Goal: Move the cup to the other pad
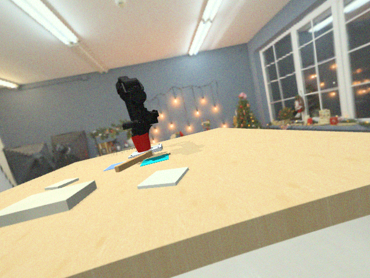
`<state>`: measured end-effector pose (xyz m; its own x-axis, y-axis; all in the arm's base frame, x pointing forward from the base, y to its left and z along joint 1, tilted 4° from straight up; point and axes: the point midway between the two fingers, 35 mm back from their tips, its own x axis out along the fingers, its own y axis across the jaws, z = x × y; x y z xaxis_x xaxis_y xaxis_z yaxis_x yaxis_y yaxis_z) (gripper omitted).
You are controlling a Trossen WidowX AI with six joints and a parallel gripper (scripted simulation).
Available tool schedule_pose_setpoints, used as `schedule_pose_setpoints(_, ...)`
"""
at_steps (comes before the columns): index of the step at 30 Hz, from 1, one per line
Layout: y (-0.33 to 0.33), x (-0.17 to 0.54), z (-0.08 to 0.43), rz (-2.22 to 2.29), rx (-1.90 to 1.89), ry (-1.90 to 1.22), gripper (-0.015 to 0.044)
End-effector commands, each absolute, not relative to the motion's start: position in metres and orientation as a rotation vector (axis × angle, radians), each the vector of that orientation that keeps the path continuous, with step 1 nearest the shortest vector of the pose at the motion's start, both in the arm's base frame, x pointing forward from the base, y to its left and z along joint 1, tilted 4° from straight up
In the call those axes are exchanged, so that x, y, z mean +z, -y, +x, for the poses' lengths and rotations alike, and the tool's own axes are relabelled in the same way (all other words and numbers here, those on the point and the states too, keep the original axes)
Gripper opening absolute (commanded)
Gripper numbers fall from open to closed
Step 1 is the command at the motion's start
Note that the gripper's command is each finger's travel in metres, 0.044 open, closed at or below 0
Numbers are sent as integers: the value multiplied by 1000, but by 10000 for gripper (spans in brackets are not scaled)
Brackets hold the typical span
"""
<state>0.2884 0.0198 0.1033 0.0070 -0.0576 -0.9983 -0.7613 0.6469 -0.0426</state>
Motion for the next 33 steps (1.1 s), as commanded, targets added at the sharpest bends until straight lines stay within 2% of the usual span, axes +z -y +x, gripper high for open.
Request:
schedule_pose_setpoints(1, -27, 106, 297, -722, 626, -1473, 0)
schedule_pose_setpoints(33, -53, 99, 325, -721, 627, -1470, 0)
